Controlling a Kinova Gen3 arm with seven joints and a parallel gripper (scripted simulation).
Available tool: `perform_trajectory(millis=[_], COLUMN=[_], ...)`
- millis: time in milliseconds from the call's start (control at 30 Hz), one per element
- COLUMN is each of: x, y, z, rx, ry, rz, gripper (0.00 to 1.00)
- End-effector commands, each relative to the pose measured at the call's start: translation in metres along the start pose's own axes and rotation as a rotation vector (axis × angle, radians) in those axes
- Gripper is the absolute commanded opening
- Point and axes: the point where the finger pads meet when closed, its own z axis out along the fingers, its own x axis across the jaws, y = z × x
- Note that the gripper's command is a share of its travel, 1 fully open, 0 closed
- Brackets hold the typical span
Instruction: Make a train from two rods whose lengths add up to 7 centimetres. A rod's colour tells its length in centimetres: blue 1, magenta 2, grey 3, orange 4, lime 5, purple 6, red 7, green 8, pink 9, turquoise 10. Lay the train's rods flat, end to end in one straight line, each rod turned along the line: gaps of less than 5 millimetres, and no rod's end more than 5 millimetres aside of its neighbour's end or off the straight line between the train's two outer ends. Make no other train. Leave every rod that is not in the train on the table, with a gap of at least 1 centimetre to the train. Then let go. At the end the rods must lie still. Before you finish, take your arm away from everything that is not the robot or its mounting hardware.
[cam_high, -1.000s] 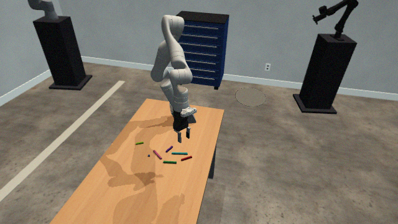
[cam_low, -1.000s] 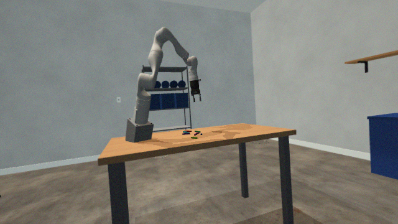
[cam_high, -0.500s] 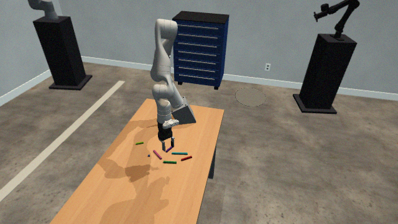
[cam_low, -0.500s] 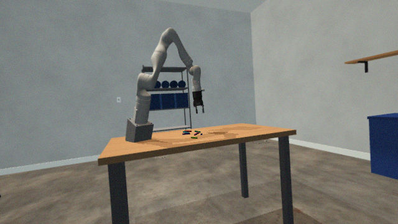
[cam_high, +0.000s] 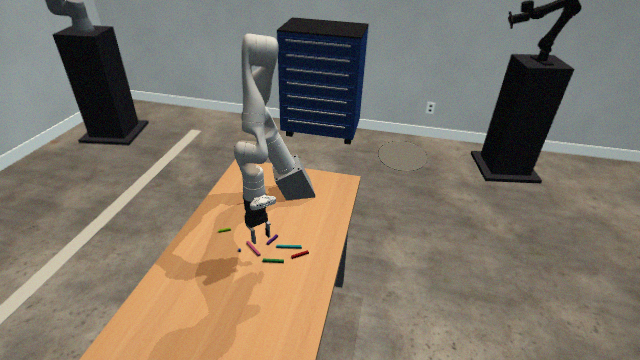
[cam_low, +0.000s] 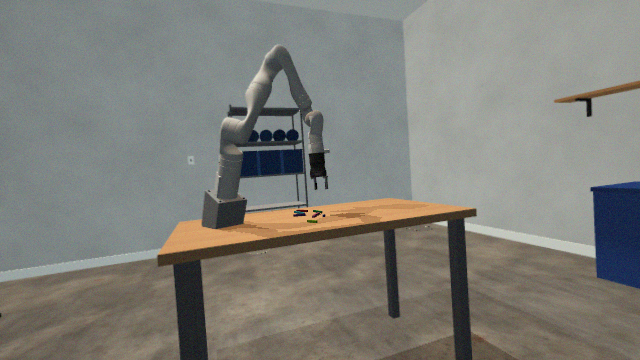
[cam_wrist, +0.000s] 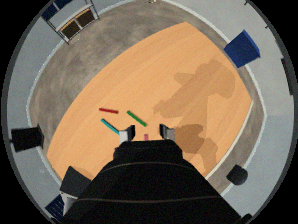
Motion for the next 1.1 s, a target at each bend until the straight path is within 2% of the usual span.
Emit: perform_trajectory(millis=[0, 233, 267, 500, 533, 800, 833, 1033, 1067], x=[0.001, 0.001, 0.002, 0.002, 0.002, 0.002, 0.002, 0.002, 0.002], y=[0.010, 0.010, 0.020, 0.020, 0.030, 0.030, 0.040, 0.040, 0.049], z=[0.005, 0.005, 0.011, 0.011, 0.017, 0.017, 0.022, 0.022, 0.026], rx=[-0.005, -0.005, -0.006, -0.006, -0.006, -0.006, -0.007, -0.007, -0.008], ry=[-0.004, -0.004, -0.005, -0.005, -0.006, -0.006, -0.007, -0.007, -0.008], rz=[0.009, 0.009, 0.015, 0.015, 0.021, 0.021, 0.026, 0.026, 0.031], gripper=[1.00, 1.00, 1.00, 1.00, 1.00, 1.00, 1.00, 1.00, 1.00])
